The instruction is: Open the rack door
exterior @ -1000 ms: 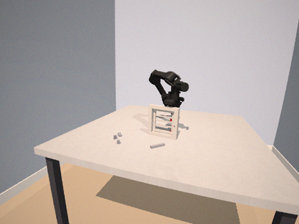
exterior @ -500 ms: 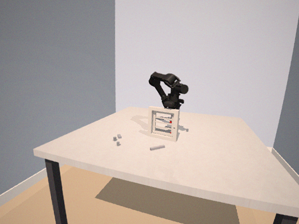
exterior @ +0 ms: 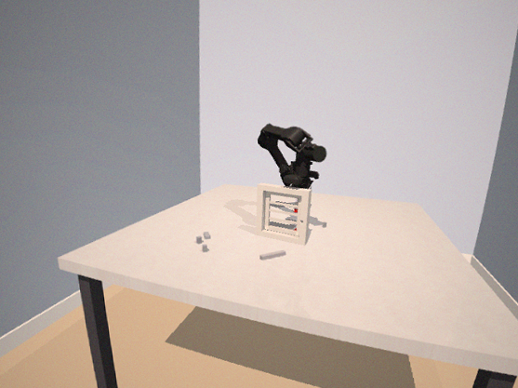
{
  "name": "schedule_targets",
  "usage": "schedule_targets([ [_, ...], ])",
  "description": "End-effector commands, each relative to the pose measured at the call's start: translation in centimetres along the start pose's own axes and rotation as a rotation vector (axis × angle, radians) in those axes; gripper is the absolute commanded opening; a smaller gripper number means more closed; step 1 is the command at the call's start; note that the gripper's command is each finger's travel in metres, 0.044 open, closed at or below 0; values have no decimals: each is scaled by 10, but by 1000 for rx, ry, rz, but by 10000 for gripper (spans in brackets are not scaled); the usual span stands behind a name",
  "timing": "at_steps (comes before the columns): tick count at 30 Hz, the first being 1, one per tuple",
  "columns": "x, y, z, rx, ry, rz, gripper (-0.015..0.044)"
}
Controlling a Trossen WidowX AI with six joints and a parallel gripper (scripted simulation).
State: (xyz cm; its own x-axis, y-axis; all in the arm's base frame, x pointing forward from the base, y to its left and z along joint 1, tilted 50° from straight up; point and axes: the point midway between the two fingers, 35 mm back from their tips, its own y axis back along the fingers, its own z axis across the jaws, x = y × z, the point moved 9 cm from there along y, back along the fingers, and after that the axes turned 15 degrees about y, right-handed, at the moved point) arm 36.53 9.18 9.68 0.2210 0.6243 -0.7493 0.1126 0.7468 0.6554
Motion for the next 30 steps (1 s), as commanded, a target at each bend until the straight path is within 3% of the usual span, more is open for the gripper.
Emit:
schedule_targets([
  [1,0,0,0,-1,-1,-1,77],
  [11,0,0,0,-1,-1,-1,12],
  [30,-5,0,-13,0,342,-1,12],
])
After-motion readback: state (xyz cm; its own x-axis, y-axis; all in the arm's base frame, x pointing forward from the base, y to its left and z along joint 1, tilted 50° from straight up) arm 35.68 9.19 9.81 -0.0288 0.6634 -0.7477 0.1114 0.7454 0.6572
